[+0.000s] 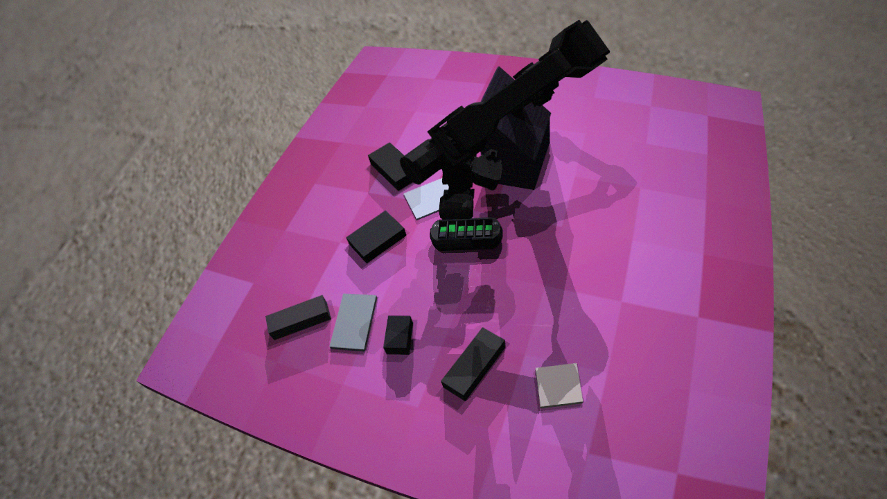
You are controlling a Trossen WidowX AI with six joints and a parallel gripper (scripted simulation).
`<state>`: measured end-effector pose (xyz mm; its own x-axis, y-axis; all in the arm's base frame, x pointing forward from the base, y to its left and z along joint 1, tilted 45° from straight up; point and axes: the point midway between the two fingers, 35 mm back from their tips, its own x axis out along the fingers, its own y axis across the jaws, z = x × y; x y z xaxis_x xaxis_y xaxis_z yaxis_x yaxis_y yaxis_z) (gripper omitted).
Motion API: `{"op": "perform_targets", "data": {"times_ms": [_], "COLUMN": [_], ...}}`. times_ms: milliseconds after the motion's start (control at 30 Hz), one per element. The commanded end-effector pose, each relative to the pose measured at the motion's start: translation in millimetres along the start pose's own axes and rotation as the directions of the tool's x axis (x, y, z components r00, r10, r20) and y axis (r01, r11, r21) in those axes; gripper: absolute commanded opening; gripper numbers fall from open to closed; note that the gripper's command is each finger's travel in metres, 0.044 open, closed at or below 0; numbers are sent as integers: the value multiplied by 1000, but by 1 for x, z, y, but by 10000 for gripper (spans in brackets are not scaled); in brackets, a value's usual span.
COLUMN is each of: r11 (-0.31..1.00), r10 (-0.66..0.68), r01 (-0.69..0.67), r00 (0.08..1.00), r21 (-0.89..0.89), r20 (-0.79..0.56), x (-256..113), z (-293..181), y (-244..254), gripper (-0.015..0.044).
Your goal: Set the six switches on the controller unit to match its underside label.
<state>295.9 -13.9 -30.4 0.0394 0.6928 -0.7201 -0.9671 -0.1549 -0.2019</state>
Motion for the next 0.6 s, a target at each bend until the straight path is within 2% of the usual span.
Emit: {"op": "perform_targets", "data": {"times_ms": [0,267,567], "r11": [1000,1000,1000], "r10": [3,3,1], "r01": [-3,-3,-1], "r00": [1000,1000,1000], "r21": [-4,-4,0], "r20": [-2,-2,0], "x": [0,0,0], "z": [0,0,0], "y": [1,1,0], "gripper": [0,0,236]}}
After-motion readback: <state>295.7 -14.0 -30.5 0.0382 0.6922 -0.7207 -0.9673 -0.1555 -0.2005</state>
